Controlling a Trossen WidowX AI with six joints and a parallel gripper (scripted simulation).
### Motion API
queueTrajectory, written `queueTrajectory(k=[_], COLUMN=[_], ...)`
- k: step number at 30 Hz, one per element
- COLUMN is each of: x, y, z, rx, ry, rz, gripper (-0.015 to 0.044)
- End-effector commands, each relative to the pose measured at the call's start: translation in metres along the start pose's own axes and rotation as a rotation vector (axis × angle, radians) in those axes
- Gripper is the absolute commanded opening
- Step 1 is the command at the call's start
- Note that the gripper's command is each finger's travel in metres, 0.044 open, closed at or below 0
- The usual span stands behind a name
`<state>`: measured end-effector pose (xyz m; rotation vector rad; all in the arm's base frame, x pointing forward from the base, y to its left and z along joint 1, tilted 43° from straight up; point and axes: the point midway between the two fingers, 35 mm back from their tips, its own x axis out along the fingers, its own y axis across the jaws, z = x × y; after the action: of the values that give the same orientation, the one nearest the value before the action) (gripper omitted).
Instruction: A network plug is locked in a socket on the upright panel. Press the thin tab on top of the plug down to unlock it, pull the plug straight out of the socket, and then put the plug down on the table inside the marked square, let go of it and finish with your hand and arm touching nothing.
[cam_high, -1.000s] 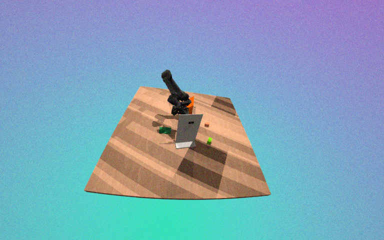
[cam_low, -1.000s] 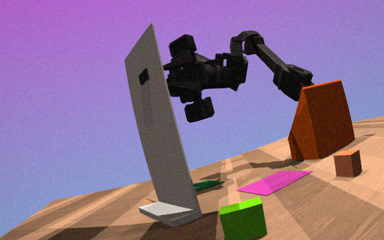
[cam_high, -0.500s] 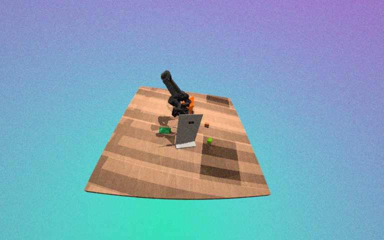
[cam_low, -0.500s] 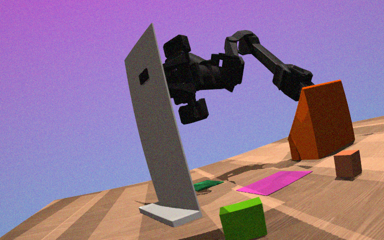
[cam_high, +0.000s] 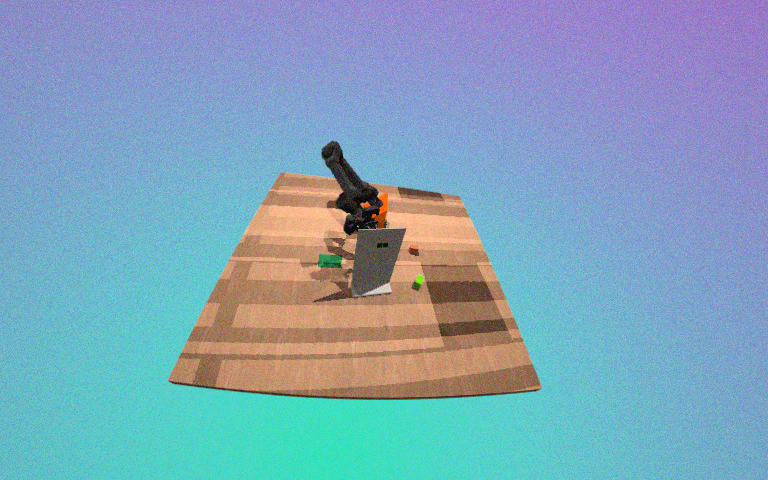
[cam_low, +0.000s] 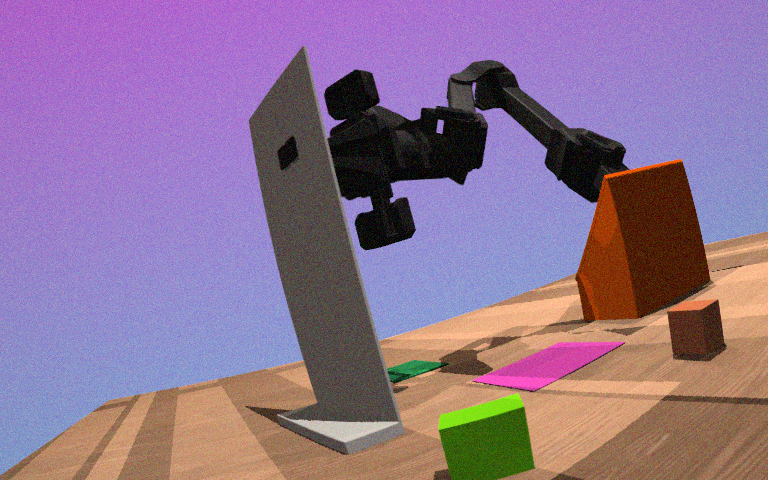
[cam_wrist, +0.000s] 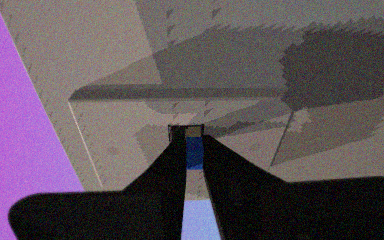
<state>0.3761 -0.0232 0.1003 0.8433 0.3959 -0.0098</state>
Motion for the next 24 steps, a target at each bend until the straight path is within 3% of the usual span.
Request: queueTrajectory(k=[1, 24], x=[0.0005, -0.0091], y=[-0.0002, -0.0002], z=[0.0001, -0.0021], rx=[0.005, 0.005], ry=[-0.001, 0.000], rz=[-0.001, -0.001], gripper=[0.0000, 0.0000])
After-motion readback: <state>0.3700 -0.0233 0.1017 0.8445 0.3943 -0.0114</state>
